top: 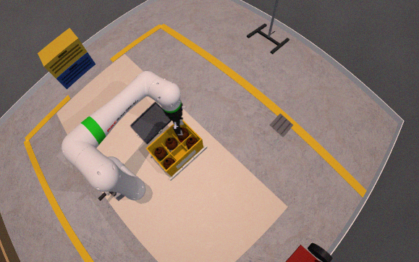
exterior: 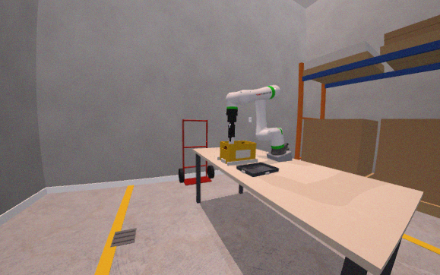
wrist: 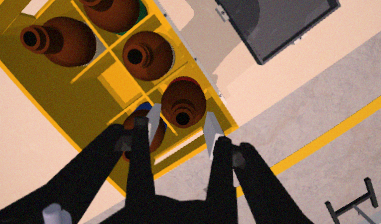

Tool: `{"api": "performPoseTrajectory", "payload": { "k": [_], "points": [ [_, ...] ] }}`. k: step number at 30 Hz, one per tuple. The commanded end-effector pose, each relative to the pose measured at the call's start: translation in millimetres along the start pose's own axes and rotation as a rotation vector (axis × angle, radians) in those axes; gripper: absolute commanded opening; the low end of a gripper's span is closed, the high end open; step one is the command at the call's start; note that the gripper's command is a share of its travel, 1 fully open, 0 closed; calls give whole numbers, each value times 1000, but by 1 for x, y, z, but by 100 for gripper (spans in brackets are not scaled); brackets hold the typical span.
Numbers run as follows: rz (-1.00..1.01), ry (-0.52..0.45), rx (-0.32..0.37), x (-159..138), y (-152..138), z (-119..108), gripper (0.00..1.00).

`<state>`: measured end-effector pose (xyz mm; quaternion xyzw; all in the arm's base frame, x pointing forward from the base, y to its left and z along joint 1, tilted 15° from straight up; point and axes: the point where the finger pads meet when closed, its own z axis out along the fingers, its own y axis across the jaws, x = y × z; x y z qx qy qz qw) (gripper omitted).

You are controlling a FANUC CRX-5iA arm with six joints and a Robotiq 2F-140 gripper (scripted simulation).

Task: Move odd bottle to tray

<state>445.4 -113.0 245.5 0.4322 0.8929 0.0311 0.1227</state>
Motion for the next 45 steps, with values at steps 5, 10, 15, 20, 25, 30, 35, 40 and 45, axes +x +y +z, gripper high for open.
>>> {"api": "performPoseTrajectory", "payload": {
  "k": [5,10,15,20,25,30,35,40,45],
  "points": [
    [0,-1,-1,-1,0,8,44],
    [0,-1,-1,-1,0,11,44],
    [0,-1,-1,-1,0,14,44],
    [0,-1,-1,-1,0,16,44],
    [0,-1,-1,-1,0,16,44],
    [0,-1,-1,-1,0,16,44],
    [0,-1,-1,-1,0,16,44],
    [0,-1,-1,-1,0,16,44],
    [0,-1,-1,-1,0,16,44]
  ]
}}
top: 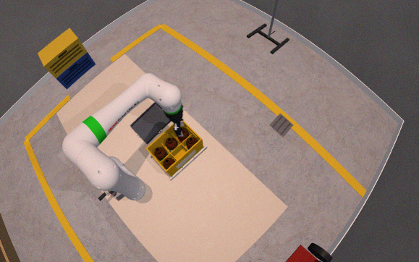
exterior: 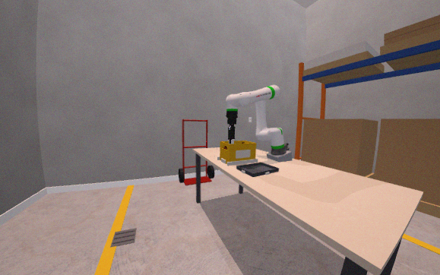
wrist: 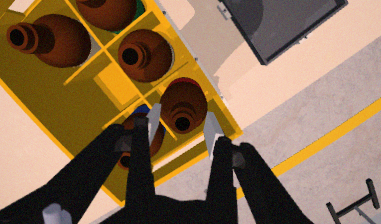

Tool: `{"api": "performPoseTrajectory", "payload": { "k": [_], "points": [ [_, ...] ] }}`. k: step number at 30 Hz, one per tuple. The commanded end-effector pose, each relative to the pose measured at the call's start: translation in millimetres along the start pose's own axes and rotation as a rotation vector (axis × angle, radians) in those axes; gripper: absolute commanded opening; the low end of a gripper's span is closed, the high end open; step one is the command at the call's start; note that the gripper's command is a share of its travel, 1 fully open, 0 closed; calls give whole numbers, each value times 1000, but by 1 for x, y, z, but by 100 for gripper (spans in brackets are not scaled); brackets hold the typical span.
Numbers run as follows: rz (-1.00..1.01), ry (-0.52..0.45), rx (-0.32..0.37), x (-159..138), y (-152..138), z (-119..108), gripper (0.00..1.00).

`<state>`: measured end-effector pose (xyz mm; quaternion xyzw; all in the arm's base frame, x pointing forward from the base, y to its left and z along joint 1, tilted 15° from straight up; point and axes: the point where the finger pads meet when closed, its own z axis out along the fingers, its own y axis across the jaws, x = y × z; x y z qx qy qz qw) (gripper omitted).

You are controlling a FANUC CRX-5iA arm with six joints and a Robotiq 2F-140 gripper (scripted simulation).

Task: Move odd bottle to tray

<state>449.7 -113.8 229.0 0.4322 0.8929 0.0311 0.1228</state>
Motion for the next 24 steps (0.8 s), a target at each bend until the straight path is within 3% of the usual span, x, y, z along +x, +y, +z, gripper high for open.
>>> {"api": "performPoseTrajectory", "payload": {
  "k": [1,18,19,24],
  "points": [
    [0,-1,-1,0,0,-1,44],
    [0,-1,-1,0,0,-1,44],
    [0,-1,-1,0,0,-1,10],
    [0,-1,-1,0,0,-1,10]
  ]
}}
